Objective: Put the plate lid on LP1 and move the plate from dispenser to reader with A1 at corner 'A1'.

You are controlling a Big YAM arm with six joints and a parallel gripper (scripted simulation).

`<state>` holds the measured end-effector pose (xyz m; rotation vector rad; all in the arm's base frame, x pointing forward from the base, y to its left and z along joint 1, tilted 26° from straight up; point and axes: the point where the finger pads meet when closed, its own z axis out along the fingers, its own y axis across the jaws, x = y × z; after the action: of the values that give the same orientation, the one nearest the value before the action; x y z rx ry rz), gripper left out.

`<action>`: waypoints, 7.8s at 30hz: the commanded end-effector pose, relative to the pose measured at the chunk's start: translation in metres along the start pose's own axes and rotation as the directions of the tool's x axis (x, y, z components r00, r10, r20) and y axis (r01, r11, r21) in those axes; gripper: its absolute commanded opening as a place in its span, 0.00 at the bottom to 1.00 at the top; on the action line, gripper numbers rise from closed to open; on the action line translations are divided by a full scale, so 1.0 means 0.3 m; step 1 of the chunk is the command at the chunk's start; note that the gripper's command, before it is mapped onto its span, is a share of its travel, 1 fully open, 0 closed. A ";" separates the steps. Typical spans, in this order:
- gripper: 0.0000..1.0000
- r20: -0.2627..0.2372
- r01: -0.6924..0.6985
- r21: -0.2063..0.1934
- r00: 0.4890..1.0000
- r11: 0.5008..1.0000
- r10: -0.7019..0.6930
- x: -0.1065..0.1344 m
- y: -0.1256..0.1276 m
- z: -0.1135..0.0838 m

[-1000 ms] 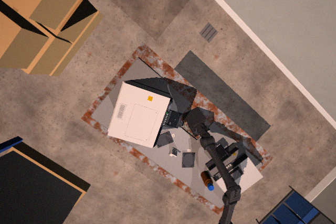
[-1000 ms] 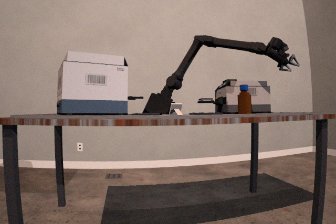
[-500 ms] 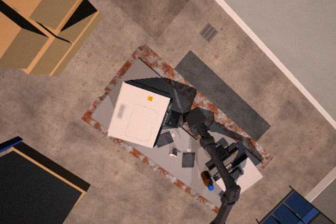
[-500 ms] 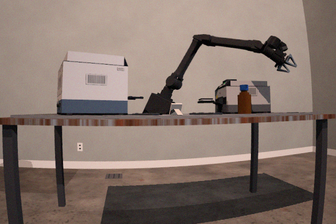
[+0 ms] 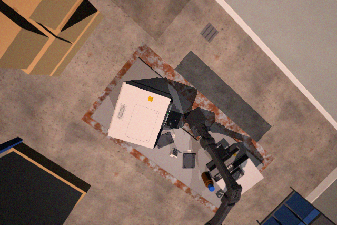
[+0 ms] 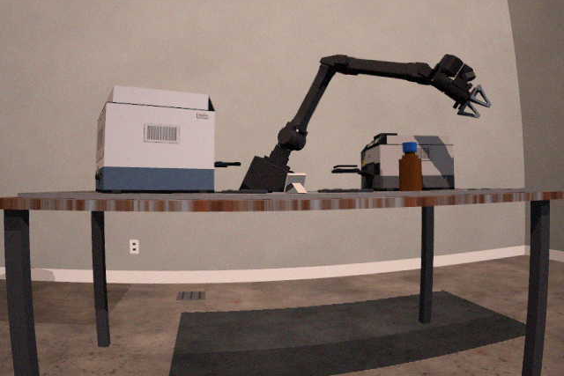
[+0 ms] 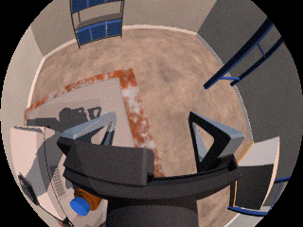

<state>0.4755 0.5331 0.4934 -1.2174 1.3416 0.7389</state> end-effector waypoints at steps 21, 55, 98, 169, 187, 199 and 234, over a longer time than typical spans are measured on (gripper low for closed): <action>1.00 -0.135 -0.069 0.080 0.988 0.994 0.079 0.037 -0.068 -0.180; 1.00 -0.311 -0.171 0.216 0.921 0.961 0.234 0.322 -0.213 -0.433; 1.00 -0.409 -0.239 0.349 0.831 0.906 0.377 0.676 -0.299 -0.871; 1.00 -0.483 -0.442 0.573 0.499 0.690 0.720 1.126 -0.044 -1.445; 1.00 -0.454 -0.517 0.644 0.335 0.564 0.826 1.227 0.101 -1.581; 1.00 -0.427 -0.544 0.671 0.272 0.504 0.862 1.287 0.220 -1.679; 1.00 -0.325 -0.632 0.725 0.037 0.275 0.945 1.426 0.594 -1.817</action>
<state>0.2181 -0.0257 0.1428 -0.1401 2.9057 0.6634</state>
